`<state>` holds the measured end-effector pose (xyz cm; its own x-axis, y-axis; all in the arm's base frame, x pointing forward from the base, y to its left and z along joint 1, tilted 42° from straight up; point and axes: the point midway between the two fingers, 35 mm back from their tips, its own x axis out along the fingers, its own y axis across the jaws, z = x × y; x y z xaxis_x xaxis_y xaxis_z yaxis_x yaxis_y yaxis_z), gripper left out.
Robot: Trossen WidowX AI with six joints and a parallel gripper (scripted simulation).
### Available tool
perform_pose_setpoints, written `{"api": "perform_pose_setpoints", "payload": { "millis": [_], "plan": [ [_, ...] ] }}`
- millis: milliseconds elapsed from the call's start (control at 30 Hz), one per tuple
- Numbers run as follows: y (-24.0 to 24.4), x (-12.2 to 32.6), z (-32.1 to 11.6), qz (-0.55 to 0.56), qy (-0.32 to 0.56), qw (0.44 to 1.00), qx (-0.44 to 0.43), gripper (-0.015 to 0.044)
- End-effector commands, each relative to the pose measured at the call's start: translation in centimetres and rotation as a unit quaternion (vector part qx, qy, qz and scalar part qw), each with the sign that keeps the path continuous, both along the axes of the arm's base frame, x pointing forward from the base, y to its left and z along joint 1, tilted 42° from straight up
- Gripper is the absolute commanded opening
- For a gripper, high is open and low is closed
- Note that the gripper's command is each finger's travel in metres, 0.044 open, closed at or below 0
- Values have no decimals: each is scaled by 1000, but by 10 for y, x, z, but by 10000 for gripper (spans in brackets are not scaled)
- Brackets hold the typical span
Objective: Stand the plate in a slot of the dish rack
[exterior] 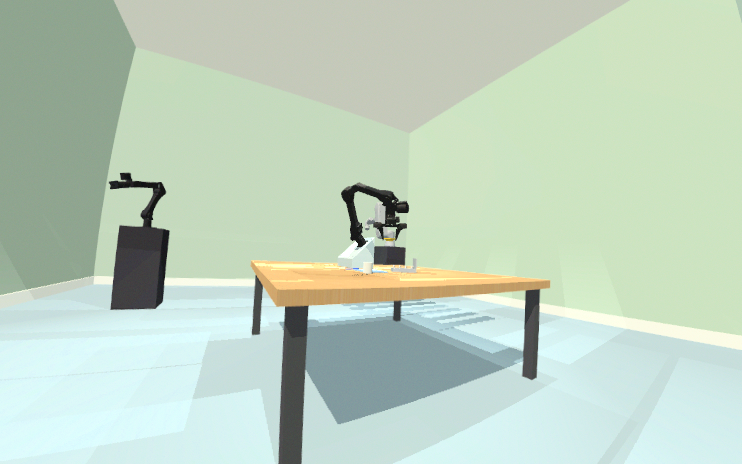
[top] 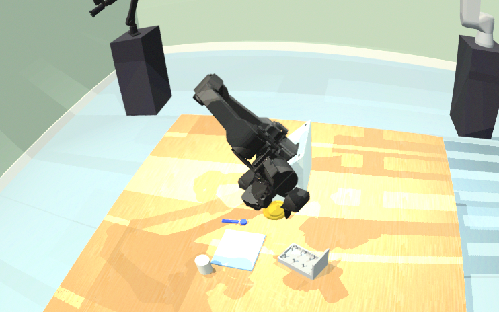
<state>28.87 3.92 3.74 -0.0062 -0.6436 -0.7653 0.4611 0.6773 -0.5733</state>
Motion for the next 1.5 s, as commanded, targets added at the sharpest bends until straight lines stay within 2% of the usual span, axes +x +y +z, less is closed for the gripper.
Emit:
{"api": "perform_pose_setpoints", "payload": {
  "millis": [0, 367, 733, 1467],
  "plan": [
    [-6, -3, -10, 10, 35, 999, 25, 0],
    [-20, -9, -38, 65, 122, 983, 120, 0],
    [-31, -13, -62, 142, 172, 950, 219, 0],
    [-49, -15, -94, 343, 163, 846, 374, 0]
  ]
}}
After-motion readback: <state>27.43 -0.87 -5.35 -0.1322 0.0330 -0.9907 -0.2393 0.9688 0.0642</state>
